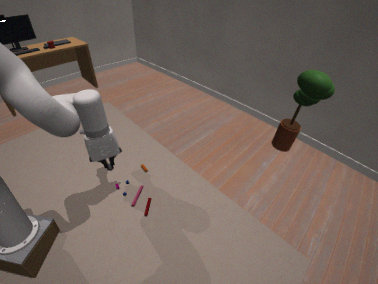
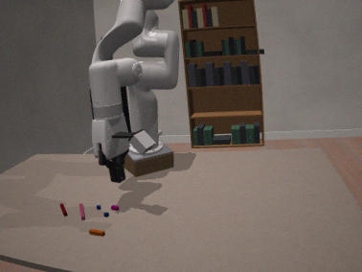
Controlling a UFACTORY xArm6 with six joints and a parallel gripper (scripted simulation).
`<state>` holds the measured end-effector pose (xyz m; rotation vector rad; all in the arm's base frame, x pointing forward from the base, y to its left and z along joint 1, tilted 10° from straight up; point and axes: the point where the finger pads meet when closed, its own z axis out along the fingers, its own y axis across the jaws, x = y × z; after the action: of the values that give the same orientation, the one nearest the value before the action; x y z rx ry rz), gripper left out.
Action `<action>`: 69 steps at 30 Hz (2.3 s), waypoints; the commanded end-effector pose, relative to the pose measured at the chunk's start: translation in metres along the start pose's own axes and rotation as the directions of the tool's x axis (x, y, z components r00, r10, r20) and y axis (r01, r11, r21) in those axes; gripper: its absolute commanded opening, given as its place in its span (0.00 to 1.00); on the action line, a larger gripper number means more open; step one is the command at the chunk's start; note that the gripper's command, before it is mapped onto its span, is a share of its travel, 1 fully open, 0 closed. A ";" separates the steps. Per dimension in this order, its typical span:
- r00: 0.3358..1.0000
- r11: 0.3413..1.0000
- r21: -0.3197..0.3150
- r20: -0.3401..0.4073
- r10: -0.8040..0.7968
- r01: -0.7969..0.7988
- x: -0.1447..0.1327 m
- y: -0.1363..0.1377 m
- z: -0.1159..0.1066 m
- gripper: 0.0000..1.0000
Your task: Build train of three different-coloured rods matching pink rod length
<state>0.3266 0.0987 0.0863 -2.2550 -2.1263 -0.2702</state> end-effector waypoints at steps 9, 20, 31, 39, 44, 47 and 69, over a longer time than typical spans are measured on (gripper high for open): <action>1.000 1.000 -0.003 -0.001 0.000 0.000 0.001 0.001 0.042 0.04; 1.000 1.000 -0.003 -0.001 0.000 0.000 0.001 0.002 0.075 0.04; 1.000 1.000 -0.003 -0.001 0.000 0.000 0.001 0.002 0.077 0.04; 1.000 1.000 -0.003 -0.001 0.000 0.000 0.001 0.002 0.077 0.04; 1.000 1.000 -0.003 -0.001 0.000 0.000 0.001 0.002 0.077 0.04; 1.000 1.000 -0.003 -0.001 0.000 0.000 0.001 0.002 0.077 0.04; 1.000 1.000 -0.003 -0.001 0.000 0.000 0.000 0.002 0.077 0.04</action>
<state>0.3353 0.1099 0.0096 -2.2546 -2.1263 -0.2702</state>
